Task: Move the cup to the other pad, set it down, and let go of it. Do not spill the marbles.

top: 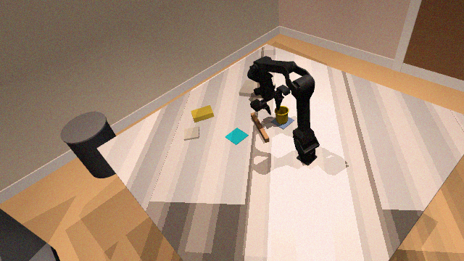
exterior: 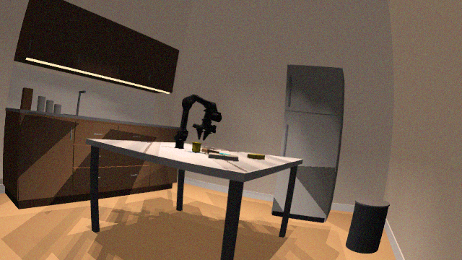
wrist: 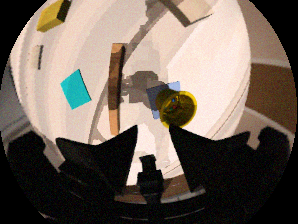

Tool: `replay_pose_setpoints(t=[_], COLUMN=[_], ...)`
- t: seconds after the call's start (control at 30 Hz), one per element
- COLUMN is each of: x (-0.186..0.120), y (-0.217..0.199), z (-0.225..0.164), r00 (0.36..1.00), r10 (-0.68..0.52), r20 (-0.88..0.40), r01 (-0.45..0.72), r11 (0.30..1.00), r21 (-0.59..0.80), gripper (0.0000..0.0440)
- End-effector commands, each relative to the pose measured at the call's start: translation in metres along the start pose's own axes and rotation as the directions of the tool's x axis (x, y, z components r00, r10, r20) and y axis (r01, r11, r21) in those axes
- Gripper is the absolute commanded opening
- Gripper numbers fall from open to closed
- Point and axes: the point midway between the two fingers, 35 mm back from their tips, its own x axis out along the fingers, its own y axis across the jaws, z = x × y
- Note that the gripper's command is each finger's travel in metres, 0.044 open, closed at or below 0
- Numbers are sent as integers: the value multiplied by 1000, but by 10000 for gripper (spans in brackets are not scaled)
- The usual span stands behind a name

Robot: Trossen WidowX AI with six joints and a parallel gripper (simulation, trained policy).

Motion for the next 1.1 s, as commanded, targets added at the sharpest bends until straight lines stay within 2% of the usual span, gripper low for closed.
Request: replay_pose_setpoints(t=[0.0,0.43,0.87,0.93,1.07], x=[7,34,66,69,74], y=[-4,-13,-14,-14,-15], z=[1,5,5,5,4], r00=[1000,999,998,998,998], r10=[-6,-2,12,13,10], r20=[-7,-35,-66,-66,-68], r01=[6,-2,-30,-33,-34], r11=[1000,994,960,950,928], r21=[-16,-113,-280,-311,-370], gripper=[208,213,211,177,80])
